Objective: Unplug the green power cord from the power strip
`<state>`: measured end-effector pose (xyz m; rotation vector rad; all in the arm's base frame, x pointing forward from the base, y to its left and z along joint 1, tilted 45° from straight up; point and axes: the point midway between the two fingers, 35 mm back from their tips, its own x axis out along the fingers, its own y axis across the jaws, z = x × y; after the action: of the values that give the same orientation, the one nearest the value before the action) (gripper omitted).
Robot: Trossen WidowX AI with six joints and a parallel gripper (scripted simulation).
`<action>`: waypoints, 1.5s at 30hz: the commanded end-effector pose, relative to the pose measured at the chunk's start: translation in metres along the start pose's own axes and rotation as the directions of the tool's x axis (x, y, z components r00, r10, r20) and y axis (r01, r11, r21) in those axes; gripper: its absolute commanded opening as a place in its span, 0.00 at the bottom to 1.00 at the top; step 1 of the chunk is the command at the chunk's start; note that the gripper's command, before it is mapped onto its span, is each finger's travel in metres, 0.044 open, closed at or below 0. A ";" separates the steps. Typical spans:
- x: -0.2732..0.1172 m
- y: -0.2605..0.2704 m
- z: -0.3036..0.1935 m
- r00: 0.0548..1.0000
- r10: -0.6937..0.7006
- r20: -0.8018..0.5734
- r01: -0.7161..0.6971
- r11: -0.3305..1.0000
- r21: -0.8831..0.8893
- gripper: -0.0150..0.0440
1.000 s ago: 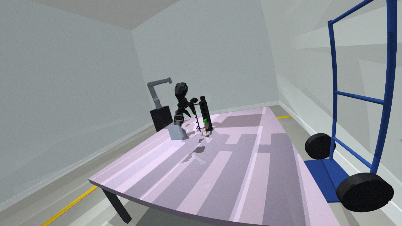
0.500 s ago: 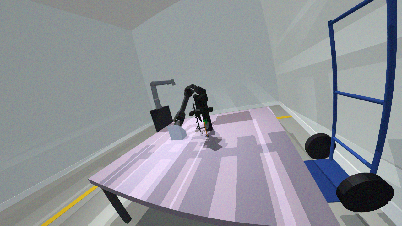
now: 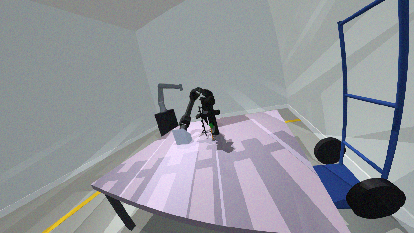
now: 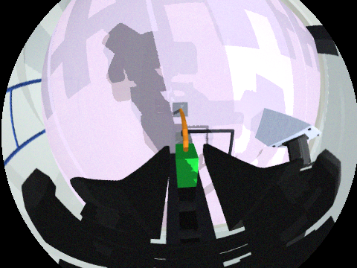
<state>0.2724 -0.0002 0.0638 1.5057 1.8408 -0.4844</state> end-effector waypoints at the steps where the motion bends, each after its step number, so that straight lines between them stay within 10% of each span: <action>1: 0.000 -0.001 -0.008 1.000 0.000 -0.004 0.000 1.000 0.007 0.53; 27: 0.013 -0.001 -0.025 1.000 0.000 -0.006 0.000 1.000 0.007 0.53; 31: 0.010 0.000 -0.024 1.000 -0.001 -0.002 0.001 1.000 0.000 0.35; 45: 0.010 0.000 -0.019 1.000 -0.001 -0.002 0.001 1.000 0.000 0.25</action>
<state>0.2643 0.0235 0.0727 1.5080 1.8488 -0.4855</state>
